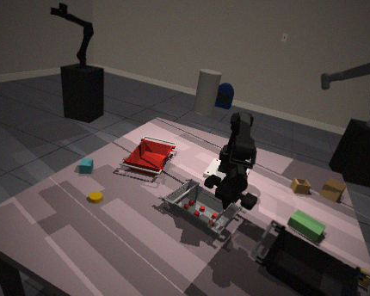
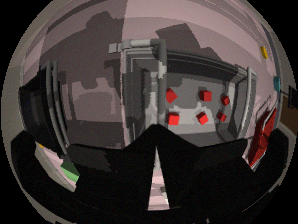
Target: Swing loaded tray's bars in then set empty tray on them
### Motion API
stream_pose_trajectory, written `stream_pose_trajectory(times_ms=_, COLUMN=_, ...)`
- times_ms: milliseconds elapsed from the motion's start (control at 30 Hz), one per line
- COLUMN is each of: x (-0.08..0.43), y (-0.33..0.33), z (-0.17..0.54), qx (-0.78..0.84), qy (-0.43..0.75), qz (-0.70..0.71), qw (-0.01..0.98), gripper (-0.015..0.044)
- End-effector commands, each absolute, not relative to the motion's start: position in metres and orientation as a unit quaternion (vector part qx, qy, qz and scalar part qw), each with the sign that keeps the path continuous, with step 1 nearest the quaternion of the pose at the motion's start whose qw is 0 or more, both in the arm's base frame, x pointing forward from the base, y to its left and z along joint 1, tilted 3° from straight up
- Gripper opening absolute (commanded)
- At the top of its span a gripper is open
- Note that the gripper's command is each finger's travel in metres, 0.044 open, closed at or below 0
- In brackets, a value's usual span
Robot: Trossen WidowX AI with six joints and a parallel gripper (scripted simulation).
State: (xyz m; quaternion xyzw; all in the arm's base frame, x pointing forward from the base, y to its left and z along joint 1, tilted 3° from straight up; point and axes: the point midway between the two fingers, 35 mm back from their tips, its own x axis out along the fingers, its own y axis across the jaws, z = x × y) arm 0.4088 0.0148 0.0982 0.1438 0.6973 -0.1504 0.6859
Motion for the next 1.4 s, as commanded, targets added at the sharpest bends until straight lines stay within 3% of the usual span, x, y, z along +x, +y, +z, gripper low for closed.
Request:
stream_pose_trajectory(times_ms=0, x=0.4088, y=0.0148, z=0.0982, qx=0.144, qy=0.697, qz=-0.150, qw=0.686, gripper=0.0000)
stream_pose_trajectory(times_ms=1167, x=0.4088, y=0.0148, z=0.0982, qx=0.144, qy=0.697, qz=-0.150, qw=0.686, gripper=0.0000)
stream_pose_trajectory(times_ms=1367, x=0.4088, y=0.0148, z=0.0982, qx=0.144, qy=0.697, qz=-0.150, qw=0.686, gripper=0.0157)
